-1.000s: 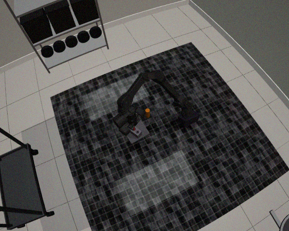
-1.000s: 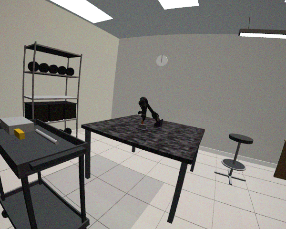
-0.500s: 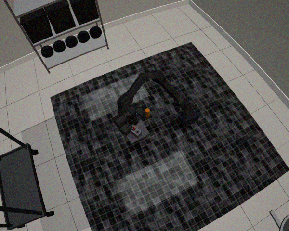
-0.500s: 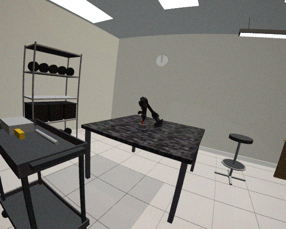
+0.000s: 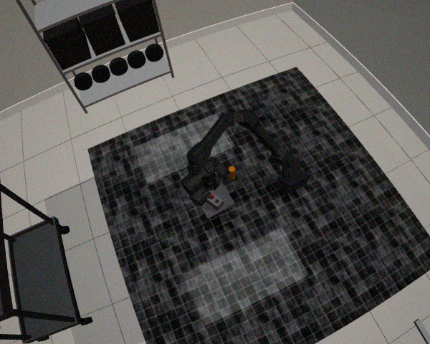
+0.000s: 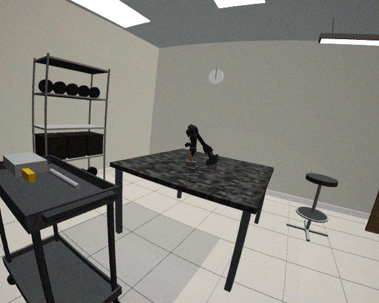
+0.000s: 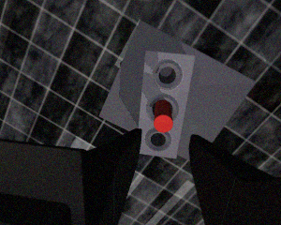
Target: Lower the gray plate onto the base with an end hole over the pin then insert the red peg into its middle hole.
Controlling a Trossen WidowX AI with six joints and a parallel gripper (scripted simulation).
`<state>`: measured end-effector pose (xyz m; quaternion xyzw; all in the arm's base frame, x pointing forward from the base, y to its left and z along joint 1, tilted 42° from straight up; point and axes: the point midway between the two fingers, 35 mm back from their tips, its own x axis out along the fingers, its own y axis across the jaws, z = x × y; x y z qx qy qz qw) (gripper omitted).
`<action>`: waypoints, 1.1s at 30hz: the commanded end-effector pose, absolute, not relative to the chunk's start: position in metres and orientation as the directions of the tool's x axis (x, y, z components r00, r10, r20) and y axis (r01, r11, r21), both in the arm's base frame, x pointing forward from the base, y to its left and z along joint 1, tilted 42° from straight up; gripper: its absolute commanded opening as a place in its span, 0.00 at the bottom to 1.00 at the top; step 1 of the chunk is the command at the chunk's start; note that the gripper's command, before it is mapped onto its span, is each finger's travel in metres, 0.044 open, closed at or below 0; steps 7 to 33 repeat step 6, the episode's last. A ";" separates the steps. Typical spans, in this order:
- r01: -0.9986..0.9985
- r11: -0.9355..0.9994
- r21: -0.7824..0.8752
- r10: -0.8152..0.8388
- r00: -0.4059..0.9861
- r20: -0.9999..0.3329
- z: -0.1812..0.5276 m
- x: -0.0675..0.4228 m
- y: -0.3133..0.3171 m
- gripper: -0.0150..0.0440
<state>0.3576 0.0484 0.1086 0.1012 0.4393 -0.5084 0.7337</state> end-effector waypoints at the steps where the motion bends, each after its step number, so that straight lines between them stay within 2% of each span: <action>1: 0.838 0.461 -0.293 -0.656 0.100 -0.748 0.111 0.357 0.051 0.51; 33: 0.838 0.461 -0.293 -0.656 0.100 -0.748 0.113 0.357 0.052 0.51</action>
